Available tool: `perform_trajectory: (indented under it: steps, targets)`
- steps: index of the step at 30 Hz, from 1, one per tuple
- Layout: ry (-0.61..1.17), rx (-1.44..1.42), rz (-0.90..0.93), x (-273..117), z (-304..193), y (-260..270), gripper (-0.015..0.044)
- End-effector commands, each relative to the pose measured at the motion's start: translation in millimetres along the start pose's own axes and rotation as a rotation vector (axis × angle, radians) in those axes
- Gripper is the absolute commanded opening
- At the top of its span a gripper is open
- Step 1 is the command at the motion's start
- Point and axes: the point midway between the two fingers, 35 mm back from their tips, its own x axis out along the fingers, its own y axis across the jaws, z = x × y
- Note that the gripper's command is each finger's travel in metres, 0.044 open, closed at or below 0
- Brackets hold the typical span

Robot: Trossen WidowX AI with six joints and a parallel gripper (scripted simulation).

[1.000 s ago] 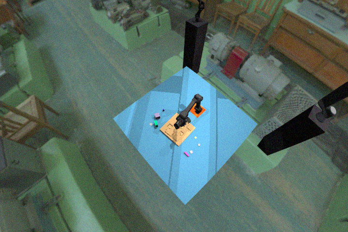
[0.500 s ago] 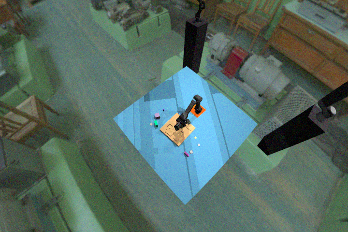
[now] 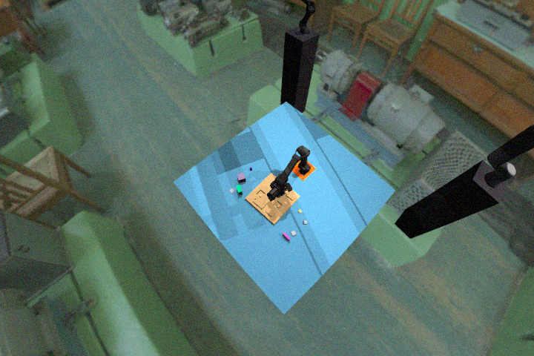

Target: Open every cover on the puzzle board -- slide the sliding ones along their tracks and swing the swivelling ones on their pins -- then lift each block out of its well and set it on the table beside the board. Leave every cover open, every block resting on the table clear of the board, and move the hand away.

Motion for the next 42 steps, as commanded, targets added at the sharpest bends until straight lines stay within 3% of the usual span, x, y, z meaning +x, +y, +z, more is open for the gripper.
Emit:
perform_trajectory:
  steps: [1,18,21,27,34,42]
  targets:
    - [-0.005,-0.002,-0.002,1.8,1.1,-0.8,0.0]
    - [-0.007,-0.021,-0.003,5.1,16.6,-6.6,0.0]
    - [-0.007,-0.163,-0.003,5.1,16.7,-6.6,0.0]
    - [-0.006,-0.721,-0.005,5.1,17.1,-6.4,0.0]
    - [-0.006,-0.438,-0.004,5.2,17.3,-4.8,0.0]
    - [-0.006,-0.424,-0.004,5.3,17.6,-5.4,0.0]
